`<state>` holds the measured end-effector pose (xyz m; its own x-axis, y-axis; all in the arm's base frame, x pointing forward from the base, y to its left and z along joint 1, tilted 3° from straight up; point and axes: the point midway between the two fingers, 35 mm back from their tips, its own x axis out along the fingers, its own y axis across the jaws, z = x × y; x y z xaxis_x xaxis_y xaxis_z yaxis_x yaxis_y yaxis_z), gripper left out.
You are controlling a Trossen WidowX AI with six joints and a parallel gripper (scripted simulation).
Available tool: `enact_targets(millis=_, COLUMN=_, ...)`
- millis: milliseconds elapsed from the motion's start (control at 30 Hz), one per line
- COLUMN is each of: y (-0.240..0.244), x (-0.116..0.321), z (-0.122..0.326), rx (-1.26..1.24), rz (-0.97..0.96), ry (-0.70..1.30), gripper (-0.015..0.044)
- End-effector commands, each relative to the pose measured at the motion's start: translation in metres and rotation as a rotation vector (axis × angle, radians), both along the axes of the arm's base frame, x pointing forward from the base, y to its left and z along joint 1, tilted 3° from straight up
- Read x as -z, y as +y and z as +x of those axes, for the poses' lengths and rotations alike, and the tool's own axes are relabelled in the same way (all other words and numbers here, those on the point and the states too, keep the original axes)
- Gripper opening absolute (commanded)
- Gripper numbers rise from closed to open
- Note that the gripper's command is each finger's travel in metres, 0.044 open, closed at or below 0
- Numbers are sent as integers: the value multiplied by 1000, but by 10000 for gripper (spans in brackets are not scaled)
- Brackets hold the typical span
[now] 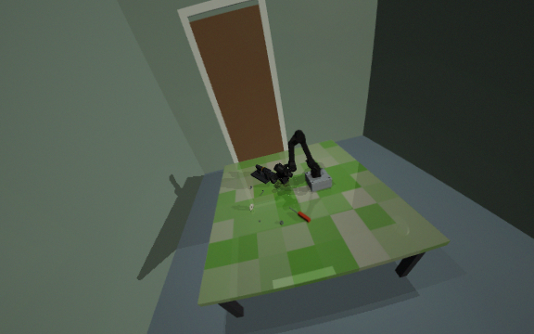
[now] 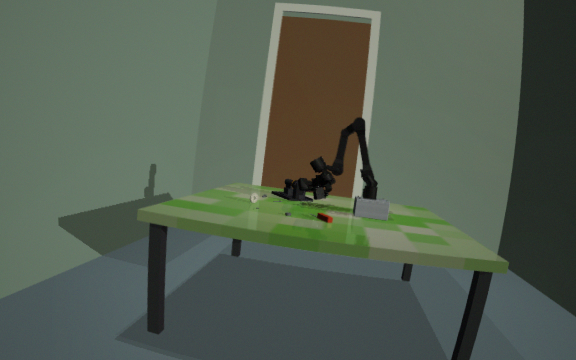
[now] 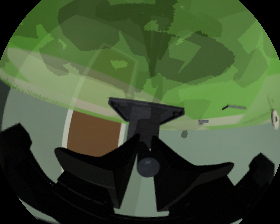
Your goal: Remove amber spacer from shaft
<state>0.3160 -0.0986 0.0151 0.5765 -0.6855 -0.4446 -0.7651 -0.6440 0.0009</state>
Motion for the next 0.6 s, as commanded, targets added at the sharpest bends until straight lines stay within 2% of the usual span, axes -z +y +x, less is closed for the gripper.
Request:
enact_targets(millis=0, y=1, x=0, z=-1, rx=2, rz=3, ry=-2, gripper=0)
enact_targets(millis=567, y=2, x=0, z=-2, rx=2, rz=3, ry=-2, gripper=0)
